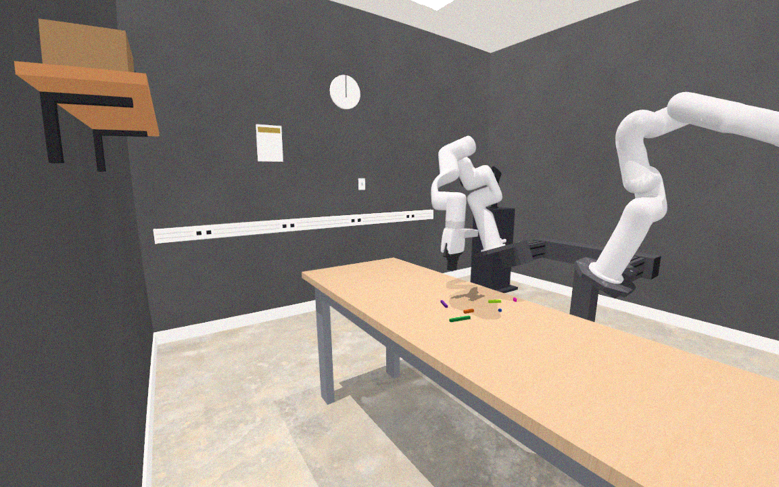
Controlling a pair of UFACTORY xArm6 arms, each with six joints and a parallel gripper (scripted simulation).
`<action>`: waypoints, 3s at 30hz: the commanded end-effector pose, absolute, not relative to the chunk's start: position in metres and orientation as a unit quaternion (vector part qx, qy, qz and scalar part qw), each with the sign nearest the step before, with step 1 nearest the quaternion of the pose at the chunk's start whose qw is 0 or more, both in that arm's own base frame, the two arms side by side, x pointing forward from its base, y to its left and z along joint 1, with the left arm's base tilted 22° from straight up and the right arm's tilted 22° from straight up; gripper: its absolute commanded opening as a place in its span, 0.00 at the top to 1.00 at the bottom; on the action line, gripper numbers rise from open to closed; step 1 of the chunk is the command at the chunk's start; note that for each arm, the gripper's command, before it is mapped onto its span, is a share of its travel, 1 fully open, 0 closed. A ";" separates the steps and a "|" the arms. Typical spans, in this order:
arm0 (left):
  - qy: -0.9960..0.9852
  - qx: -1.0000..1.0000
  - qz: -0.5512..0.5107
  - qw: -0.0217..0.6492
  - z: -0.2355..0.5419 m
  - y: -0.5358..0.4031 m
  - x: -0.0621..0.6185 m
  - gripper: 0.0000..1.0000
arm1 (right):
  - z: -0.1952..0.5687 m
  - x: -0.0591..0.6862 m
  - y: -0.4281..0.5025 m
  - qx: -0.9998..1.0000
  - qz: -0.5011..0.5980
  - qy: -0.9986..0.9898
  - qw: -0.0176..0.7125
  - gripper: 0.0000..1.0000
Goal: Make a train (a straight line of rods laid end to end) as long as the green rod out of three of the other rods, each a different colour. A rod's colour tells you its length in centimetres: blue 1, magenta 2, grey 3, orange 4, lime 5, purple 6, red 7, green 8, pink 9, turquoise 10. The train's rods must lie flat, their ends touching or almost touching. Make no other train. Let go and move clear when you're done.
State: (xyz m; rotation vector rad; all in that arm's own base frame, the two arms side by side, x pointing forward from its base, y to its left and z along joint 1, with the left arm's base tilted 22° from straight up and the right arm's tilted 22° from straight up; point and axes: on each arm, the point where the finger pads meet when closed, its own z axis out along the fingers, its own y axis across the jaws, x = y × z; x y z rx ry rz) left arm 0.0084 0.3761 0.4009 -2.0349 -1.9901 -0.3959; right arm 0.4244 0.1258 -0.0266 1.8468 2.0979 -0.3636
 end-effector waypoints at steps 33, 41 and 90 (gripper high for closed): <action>-0.686 -0.701 -0.138 0.135 0.403 0.376 0.008 0.00 | -0.073 0.527 0.219 0.719 -0.112 0.668 0.157 0.94; -0.686 -0.701 -0.138 0.135 0.403 0.376 0.008 0.00 | -0.082 0.528 0.215 0.719 -0.113 0.668 0.157 0.94; -0.686 -0.701 -0.138 0.135 0.403 0.376 0.008 0.00 | -0.154 0.532 0.186 0.719 -0.113 0.668 0.157 0.94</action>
